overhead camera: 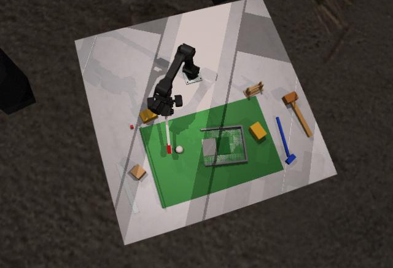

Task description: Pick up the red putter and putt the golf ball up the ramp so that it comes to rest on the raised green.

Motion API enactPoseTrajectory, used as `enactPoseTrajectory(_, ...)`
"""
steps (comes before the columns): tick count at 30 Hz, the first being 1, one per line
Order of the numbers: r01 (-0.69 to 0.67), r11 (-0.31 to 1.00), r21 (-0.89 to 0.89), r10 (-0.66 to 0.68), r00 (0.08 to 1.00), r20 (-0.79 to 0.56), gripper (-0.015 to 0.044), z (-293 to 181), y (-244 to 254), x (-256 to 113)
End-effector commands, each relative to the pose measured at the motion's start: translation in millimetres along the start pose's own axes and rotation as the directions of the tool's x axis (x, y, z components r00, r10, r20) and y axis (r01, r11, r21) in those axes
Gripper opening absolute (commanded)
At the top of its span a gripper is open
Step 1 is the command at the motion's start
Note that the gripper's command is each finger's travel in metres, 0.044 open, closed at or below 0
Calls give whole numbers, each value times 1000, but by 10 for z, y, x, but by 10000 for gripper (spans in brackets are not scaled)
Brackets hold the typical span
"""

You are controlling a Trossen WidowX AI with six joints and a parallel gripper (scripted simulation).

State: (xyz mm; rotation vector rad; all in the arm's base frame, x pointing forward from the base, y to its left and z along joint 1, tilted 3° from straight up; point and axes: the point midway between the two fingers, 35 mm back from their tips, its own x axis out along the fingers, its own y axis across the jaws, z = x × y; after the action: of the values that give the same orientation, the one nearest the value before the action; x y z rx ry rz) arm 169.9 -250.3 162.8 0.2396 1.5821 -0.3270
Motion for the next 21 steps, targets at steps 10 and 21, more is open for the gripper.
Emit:
enactPoseTrajectory(10, 2, 1000, 7, -2, 1000, 1, 0, -5, -3, 313)
enactPoseTrajectory(21, 2, 1000, 7, -2, 1000, 1, 0, -2, -5, 477)
